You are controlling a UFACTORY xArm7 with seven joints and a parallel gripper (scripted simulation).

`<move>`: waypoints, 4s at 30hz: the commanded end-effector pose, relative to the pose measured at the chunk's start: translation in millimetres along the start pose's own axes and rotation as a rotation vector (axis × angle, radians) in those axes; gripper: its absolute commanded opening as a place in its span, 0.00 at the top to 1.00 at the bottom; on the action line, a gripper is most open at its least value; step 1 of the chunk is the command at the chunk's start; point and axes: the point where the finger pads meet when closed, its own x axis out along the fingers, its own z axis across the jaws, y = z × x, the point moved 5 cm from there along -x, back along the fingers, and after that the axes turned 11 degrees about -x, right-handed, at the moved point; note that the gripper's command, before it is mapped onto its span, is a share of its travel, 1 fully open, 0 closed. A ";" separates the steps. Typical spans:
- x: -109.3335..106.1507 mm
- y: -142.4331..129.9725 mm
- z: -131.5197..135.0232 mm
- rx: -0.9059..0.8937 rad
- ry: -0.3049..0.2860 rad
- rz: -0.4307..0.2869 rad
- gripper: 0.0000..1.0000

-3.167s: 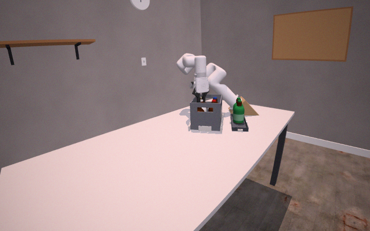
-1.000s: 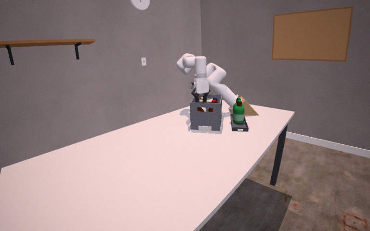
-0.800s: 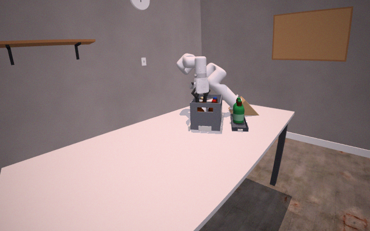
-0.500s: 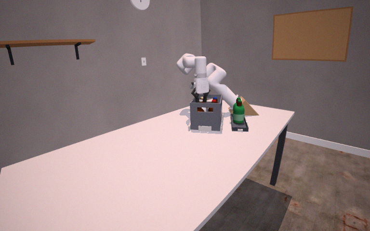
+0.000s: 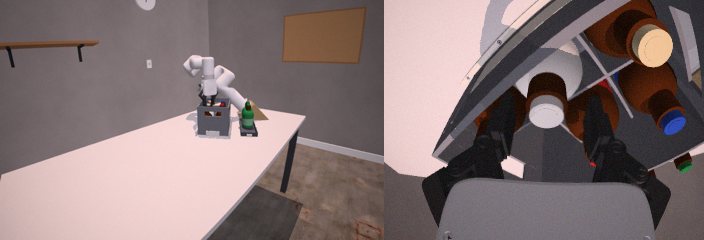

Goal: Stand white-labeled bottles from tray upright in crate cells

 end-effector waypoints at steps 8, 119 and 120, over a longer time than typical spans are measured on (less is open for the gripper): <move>-20.9 -0.1 -0.6 0.001 0.003 -0.001 0.35; -75.2 0.0 -0.4 0.001 0.003 -0.001 1.00; -75.2 0.0 -0.4 0.001 0.003 -0.001 1.00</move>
